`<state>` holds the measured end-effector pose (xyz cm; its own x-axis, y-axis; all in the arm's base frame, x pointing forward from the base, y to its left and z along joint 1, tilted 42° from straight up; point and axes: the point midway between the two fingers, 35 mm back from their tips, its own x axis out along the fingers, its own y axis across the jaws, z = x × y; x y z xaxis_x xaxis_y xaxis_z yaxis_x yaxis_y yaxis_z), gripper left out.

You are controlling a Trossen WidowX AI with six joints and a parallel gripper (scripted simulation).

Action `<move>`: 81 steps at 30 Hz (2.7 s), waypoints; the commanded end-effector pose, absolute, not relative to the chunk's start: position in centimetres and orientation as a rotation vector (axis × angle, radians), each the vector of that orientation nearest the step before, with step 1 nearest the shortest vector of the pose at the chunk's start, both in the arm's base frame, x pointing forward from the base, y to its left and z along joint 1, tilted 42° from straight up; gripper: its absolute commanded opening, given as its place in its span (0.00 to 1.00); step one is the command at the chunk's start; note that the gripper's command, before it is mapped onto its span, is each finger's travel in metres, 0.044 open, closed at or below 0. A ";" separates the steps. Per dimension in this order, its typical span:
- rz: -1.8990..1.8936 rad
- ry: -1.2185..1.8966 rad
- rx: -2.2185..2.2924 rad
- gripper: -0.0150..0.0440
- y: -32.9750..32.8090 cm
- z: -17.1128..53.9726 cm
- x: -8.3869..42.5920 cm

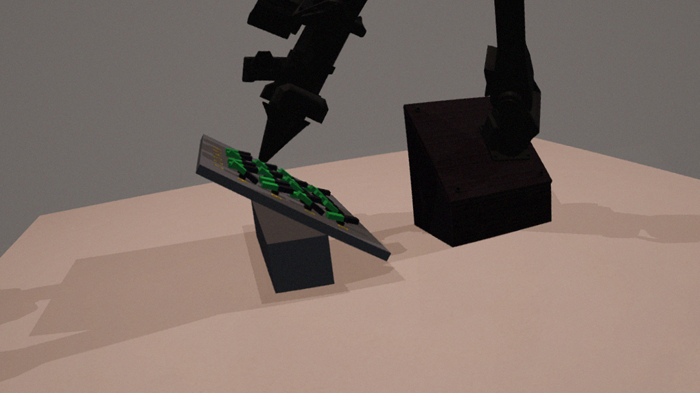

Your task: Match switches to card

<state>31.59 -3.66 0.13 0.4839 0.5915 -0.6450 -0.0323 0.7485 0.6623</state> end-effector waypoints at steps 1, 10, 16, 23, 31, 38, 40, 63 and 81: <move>0.406 1.009 0.638 0.25 -3.7 0.0 31.6; 0.406 1.009 0.638 0.25 -3.6 -0.1 31.6; 0.406 1.009 0.638 0.25 -3.5 -0.1 31.7; 0.406 1.009 0.638 0.25 -3.5 -0.2 31.7; 0.406 1.009 0.638 0.25 -3.4 -0.3 31.8; 0.412 1.005 0.636 0.25 -3.6 0.0 31.7; 0.404 1.001 0.636 0.25 -5.0 1.2 30.7; 0.385 0.962 0.643 0.25 -6.9 -1.3 28.6; 0.386 0.961 0.644 0.25 -5.5 -2.8 29.8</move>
<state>29.78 -5.81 -2.38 0.5323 0.5679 -0.6278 -0.0317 0.7545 0.6556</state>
